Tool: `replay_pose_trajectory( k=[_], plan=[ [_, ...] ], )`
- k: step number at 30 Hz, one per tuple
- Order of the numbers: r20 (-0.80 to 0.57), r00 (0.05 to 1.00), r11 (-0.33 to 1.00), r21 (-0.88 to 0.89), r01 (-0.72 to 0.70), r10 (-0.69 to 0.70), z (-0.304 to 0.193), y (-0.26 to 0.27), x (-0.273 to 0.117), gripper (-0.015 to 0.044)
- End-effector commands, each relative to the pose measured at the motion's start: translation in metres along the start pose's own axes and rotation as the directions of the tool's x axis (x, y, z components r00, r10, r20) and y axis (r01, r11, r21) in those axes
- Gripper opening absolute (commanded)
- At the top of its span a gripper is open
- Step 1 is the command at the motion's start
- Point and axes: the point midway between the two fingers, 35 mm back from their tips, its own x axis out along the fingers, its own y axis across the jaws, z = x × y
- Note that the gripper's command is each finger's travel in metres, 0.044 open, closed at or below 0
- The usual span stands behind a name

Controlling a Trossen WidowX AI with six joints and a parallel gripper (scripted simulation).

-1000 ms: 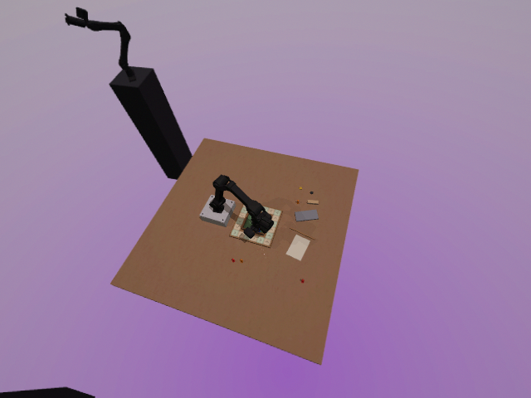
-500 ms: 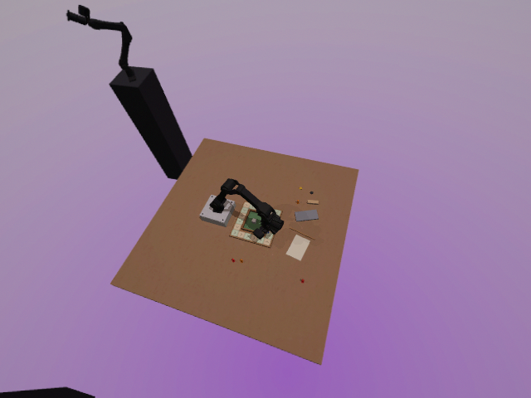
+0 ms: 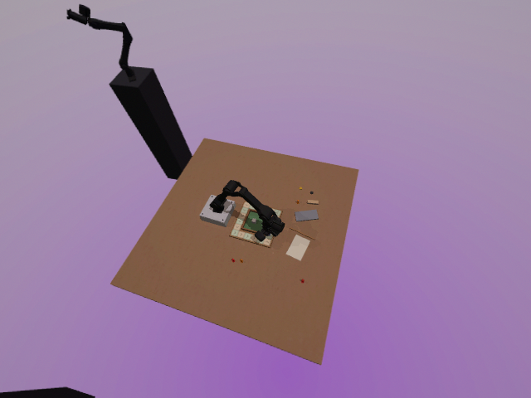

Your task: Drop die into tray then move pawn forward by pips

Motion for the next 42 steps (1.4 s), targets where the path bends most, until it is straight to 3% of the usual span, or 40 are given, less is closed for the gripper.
replay_pose_trajectory(
  k=[1, 13, 23, 27, 30, 36, 42],
  plan=[
    [0.006, 1.0, 1.0, 0.004, 0.002, -0.002, 0.0, 0.0, 0.003, 0.0],
    [0.006, 1.0, 1.0, 0.004, 0.002, -0.002, 0.0, 0.0, 0.019, 0.0],
    [0.008, 1.0, 1.0, 0.0, -0.002, 0.002, 0.002, 0.001, 0.01, 0.0263],
    [0.006, 1.0, 1.0, 0.003, 0.002, -0.002, 0.001, 0.001, -0.033, 0.0367],
    [0.006, 1.0, 1.0, 0.004, 0.002, -0.002, 0.001, 0.001, -0.036, 0.044],
    [0.006, 1.0, 1.0, -0.011, 0.003, -0.002, -0.006, 0.001, -0.057, 0.044],
    [-0.001, 1.0, 0.99, -0.144, 0.003, -0.003, -0.074, -0.003, -0.095, 0.044]
  ],
)
